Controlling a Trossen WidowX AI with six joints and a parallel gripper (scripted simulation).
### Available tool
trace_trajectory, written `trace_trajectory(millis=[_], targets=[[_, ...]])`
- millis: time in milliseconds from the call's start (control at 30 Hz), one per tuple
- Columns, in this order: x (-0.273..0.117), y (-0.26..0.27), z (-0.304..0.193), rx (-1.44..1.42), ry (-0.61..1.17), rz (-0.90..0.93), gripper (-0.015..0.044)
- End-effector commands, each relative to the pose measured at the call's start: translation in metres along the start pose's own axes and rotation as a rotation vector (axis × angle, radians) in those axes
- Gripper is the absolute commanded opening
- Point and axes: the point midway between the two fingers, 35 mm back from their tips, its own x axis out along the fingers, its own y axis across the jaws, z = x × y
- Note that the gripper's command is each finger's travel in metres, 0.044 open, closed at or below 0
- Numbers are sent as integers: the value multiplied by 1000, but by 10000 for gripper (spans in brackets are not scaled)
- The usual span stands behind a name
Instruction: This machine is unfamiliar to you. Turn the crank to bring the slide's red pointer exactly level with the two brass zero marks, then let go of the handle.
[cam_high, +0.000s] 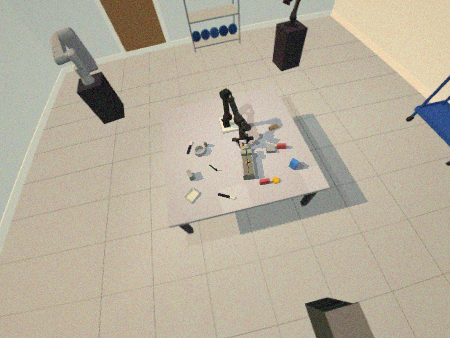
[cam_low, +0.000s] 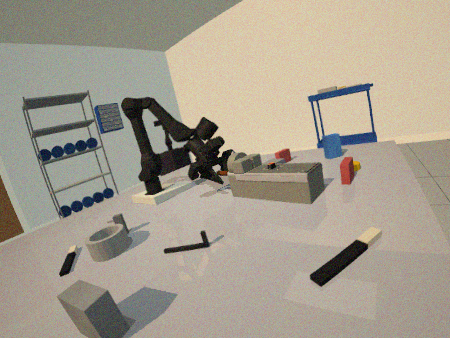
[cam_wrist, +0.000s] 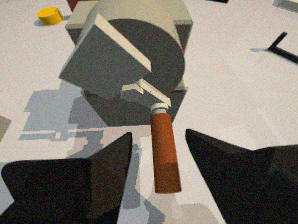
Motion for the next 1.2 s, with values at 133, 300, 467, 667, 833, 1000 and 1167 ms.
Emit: trace_trajectory(millis=[133, 300, 467, 667, 833, 1000, 1167], targets=[[0, 0, 0, 0, 0, -1, 440], [-11, 1, 13, 0, -1, 0, 440], [-29, 1, 31, 0, -1, 0, 440], [-41, 1, 44, 0, -1, 0, 440], [-61, 3, 70, 2, -3, -1, 440], [-85, 3, 93, 2, -5, -3, 440], [-108, 0, 111, 3, -5, -4, 440]])
